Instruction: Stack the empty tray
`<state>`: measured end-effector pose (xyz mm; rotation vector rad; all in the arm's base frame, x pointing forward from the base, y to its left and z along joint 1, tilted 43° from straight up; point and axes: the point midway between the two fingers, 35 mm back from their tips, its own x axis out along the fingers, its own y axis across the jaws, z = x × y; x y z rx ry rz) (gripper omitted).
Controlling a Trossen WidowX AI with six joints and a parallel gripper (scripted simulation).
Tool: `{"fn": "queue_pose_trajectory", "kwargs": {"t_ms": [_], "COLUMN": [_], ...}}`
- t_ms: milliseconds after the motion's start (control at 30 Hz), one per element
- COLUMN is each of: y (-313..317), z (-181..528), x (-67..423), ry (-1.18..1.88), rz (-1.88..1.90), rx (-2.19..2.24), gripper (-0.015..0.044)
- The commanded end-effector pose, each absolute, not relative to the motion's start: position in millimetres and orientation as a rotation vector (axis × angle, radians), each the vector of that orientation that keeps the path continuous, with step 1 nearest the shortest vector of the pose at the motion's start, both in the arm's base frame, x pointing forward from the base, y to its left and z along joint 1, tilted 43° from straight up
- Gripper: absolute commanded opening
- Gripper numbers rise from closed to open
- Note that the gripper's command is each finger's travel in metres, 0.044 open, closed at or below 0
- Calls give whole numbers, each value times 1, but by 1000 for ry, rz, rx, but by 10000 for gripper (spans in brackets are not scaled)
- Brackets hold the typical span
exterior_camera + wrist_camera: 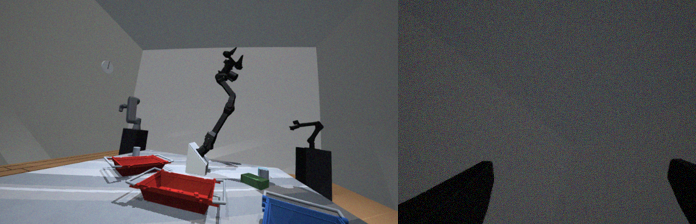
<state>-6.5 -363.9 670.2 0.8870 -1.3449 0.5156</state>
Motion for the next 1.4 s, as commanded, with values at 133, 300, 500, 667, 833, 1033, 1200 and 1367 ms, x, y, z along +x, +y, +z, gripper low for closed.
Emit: {"fn": "queue_pose_trajectory", "kwargs": {"t_ms": [133,300,500,667,833,1033,1200,1367], "y": [-364,-377,-423,-444,-451,-452,-434,-400], "z": [670,665,638,610,585,538,490,440], "x": [-7,7,71,131,180,256,324,385], "ry": [-1345,-1353,-1330,-1261,-1173,-977,-753,-503], "rz": [516,470,281,134,26,-124,-227,-287], "rx": [887,922,1062,1144,1196,1280,1325,1334], "gripper": [269,138,86,86,86,86,86,86]}}
